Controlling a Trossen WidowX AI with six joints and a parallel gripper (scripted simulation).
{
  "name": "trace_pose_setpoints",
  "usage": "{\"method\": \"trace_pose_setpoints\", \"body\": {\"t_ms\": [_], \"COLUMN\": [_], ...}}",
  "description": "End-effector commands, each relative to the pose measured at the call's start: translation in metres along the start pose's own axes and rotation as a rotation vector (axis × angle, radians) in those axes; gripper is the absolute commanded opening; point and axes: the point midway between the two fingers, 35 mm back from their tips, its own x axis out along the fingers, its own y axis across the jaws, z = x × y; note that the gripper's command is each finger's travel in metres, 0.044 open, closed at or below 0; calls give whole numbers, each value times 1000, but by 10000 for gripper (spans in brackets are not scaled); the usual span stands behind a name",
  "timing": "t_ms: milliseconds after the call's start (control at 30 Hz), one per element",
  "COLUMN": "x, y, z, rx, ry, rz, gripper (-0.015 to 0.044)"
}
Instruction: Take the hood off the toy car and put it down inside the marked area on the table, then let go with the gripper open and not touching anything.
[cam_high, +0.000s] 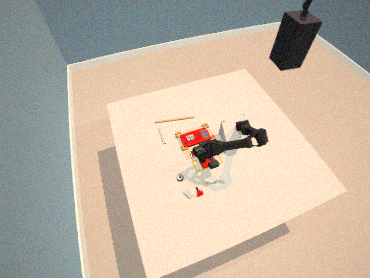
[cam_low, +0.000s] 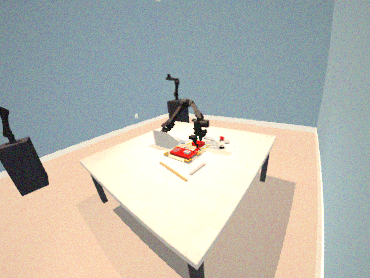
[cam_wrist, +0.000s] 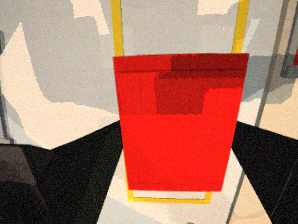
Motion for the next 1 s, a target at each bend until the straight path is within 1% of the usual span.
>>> {"method": "trace_pose_setpoints", "body": {"t_ms": [0, 33, 133, 333, 967], "x": [0, 0, -12, -68, -71], "y": [0, 0, -1, -1, -1], "z": [0, 0, 1, 1, 0], "rx": [-1, -1, -1, 0, 0], "ry": [0, 0, 0, 1, 1], "rz": [0, 0, -1, 5, 5], "gripper": [420, 440, 440, 440, 440]}}
